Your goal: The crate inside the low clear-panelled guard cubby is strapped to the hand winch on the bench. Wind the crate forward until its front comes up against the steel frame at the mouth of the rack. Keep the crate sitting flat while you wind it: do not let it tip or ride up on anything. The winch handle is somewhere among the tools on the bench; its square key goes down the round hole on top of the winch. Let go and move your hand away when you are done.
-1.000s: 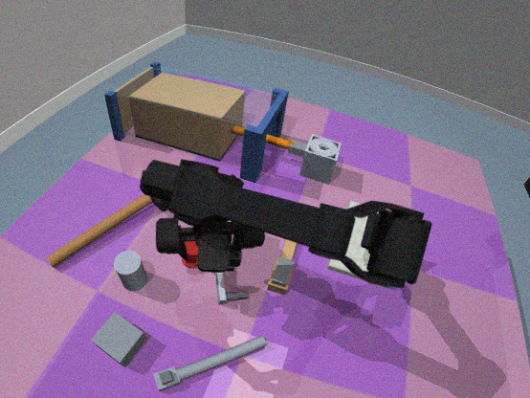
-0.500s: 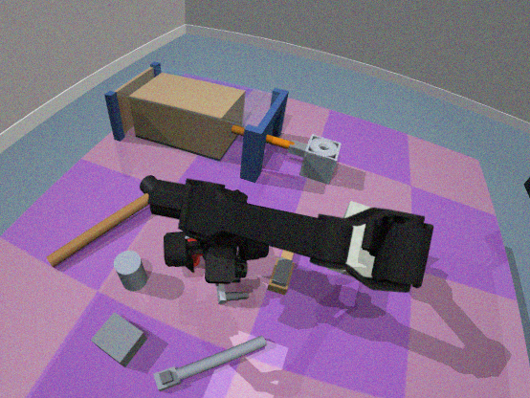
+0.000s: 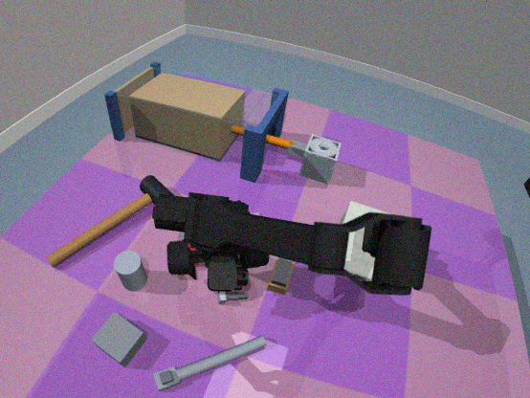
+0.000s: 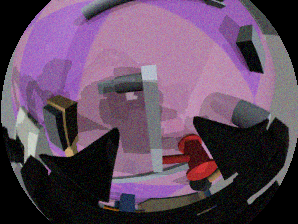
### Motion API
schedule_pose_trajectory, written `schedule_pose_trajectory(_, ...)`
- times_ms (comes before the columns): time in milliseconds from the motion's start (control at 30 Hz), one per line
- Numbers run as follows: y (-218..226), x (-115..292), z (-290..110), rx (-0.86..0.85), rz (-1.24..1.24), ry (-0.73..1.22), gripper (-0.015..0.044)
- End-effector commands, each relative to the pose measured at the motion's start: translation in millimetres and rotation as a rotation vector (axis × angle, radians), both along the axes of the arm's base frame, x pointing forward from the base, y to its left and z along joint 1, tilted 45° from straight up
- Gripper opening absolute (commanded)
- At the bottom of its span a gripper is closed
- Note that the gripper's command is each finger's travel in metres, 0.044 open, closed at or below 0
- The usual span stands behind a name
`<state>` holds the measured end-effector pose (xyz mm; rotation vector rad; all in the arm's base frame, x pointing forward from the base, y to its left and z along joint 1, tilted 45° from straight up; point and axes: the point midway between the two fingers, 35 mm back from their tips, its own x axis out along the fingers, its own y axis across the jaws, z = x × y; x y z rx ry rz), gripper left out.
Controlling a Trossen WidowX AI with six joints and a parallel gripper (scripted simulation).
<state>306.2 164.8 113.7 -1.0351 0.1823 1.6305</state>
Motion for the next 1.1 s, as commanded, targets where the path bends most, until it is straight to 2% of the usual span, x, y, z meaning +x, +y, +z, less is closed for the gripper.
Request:
schedule_pose_trajectory(0, 4.2, -1.6, -7.0, -0.006, -0.003, 0.010, 0.0440)
schedule_pose_trajectory(100, 5.0, -1.7, -7.7, -0.006, -0.003, 0.010, 0.0440)
schedule_pose_trajectory(1067, 3.6, -0.5, -3.6, 0.000, 0.001, 0.002, 0.0247)
